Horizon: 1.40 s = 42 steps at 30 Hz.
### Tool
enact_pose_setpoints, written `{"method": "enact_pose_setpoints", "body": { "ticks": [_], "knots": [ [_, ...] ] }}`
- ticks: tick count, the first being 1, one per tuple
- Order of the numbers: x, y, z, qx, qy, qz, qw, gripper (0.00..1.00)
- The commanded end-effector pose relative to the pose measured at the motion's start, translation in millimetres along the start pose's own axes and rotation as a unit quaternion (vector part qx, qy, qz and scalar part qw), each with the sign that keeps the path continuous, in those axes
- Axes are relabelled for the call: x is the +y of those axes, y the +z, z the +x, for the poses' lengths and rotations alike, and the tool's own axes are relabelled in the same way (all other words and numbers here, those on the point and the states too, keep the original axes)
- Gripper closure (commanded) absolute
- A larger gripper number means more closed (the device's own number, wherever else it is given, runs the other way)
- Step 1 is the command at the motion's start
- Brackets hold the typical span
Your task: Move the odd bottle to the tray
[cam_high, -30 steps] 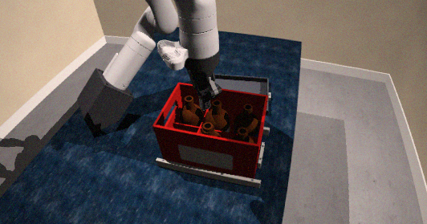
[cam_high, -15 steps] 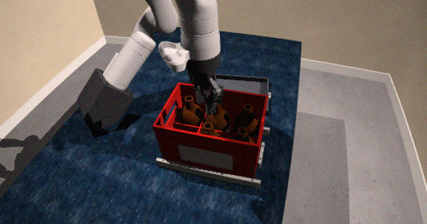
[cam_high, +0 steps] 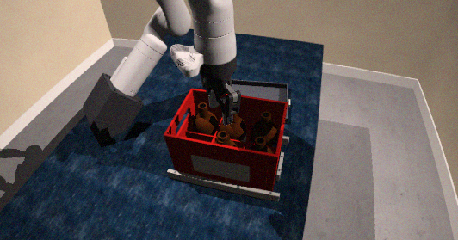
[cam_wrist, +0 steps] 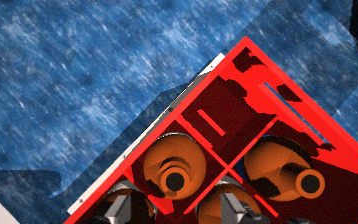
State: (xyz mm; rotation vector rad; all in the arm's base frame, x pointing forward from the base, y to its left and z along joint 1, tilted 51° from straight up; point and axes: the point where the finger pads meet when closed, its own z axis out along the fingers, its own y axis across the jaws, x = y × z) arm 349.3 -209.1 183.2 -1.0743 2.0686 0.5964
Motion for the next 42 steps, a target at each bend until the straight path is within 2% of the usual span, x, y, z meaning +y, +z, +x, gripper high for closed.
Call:
{"method": "enact_pose_setpoints", "body": {
  "ticks": [1, 26, 42],
  "knots": [
    [-0.3, -0.6, 0.1, 0.0, 0.0, 0.001, 1.0, 0.36],
    [-0.3, 6.6, 0.1, 0.0, 0.0, 0.001, 1.0, 0.36],
    [-0.4, 25.5, 0.2, 0.0, 0.0, 0.001, 1.0, 0.36]
  ]
}}
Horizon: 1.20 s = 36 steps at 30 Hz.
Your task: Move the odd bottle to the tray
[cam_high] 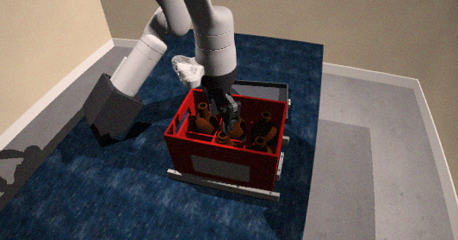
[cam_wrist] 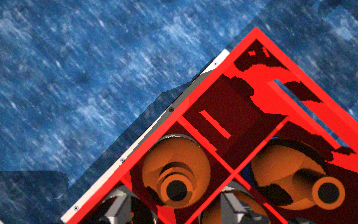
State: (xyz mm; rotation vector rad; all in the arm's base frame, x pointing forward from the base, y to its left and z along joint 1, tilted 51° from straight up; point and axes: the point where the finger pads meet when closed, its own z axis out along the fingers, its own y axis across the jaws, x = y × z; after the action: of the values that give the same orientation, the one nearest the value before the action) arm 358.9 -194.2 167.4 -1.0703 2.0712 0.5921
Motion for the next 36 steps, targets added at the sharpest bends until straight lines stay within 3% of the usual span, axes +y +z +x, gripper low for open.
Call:
{"method": "enact_pose_setpoints", "body": {
  "ticks": [1, 16, 36],
  "knots": [
    [0.6, 1.8, -0.7, 0.0, -0.001, -0.002, 1.0, 0.36],
    [0.6, 17.1, -0.7, 0.0, -0.001, -0.002, 1.0, 0.36],
    [0.6, 19.6, -0.7, 0.0, -0.001, -0.002, 1.0, 0.36]
  ]
}}
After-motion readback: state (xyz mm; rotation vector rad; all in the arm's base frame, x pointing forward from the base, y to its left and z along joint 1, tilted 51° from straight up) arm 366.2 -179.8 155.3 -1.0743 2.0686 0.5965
